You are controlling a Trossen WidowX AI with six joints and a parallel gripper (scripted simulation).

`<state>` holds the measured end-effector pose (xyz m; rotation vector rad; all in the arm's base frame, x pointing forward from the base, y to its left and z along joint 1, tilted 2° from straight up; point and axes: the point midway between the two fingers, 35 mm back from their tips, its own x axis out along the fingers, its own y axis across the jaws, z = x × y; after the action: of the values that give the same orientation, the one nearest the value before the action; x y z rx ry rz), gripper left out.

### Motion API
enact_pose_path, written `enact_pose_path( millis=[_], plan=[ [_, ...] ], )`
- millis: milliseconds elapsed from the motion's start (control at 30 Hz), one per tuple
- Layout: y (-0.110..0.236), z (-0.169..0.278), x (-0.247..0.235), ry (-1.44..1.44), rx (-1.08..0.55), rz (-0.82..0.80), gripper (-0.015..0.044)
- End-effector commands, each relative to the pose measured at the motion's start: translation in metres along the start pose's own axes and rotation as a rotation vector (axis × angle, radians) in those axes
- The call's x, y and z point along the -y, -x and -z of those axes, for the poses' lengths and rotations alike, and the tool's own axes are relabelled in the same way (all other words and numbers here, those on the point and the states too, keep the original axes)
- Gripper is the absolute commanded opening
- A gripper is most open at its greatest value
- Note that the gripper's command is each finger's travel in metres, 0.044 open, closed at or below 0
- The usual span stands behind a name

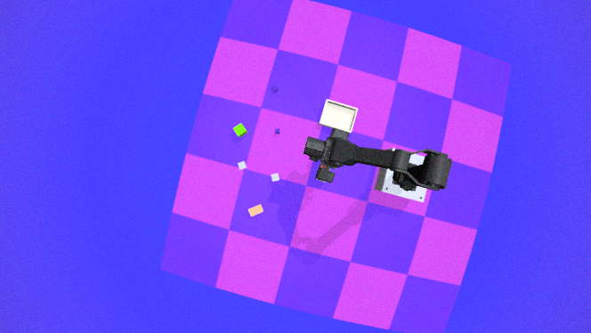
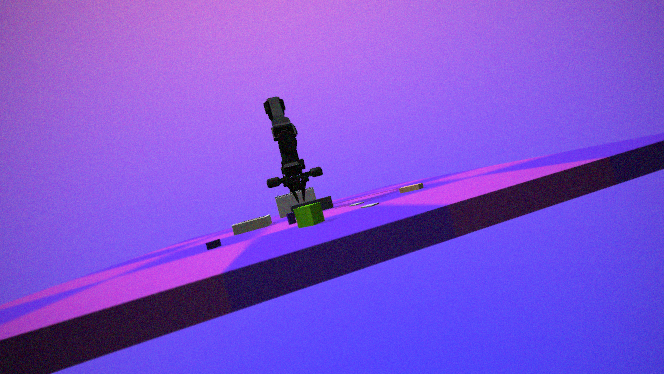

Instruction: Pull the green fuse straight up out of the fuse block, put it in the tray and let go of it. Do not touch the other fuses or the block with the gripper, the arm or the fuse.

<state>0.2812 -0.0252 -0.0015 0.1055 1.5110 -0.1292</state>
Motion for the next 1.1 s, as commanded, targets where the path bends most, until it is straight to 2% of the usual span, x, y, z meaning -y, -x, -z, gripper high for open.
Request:
enact_pose_path(
  millis=[0,767,1067],
  plan=[
    [-0.001,0.0,0.0,0.003,0.0,-0.003,0.0074],
    [-0.011,0.0,0.0,0.003,0.0,-0.003,0.0074],
    [-0.01,0.0,0.0,0.0,-0.001,0.0,0.0014]
  ],
)
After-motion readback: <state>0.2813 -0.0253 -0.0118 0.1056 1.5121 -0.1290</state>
